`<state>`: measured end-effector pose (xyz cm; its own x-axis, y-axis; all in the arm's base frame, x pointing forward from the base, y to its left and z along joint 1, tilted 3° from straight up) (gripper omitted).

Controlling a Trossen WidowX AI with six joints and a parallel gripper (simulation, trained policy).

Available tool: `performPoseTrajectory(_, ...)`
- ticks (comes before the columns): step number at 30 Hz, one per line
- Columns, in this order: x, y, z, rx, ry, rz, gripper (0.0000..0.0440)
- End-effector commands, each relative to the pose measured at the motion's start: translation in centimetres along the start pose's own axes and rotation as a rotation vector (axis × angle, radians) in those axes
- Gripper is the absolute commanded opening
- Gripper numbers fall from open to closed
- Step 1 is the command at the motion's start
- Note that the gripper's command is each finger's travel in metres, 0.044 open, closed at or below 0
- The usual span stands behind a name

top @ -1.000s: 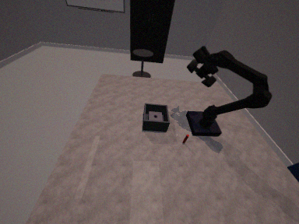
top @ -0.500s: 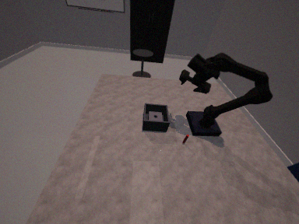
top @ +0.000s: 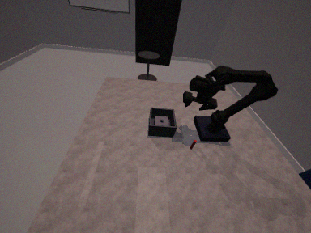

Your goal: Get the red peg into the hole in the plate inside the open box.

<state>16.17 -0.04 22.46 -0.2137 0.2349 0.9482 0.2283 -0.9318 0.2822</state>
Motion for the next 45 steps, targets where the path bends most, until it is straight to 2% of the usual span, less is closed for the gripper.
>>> performPoseTrajectory(1, -0.8, -1.6, 0.1, 0.027, -0.029, 0.046, 0.0440)
performPoseTrajectory(14, -3.9, -8.6, 0.4, 0.175, -0.067, 0.192, 0.0440)
performPoseTrajectory(25, -6.8, -13.4, 0.4, 0.314, 0.006, 0.272, 0.0440)
performPoseTrajectory(34, -9.3, -16.0, 0.3, 0.357, 0.064, 0.320, 0.0438)
performPoseTrajectory(37, -9.9, -16.4, 0.2, 0.355, 0.065, 0.335, 0.0397)
performPoseTrajectory(45, -10.1, -16.8, 0.1, 0.373, 0.046, 0.394, 0.0194)
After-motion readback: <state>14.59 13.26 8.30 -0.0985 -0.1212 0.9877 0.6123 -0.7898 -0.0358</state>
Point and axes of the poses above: the point midway between the two fingers, 35 mm back from their tips, its own x axis back along the fingers, its own z axis across the jaws, y = z × x, the point moved 5 cm from there along x, back along the fingers, and after that the axes turned 10 degrees about x, right-handed, at the moved point
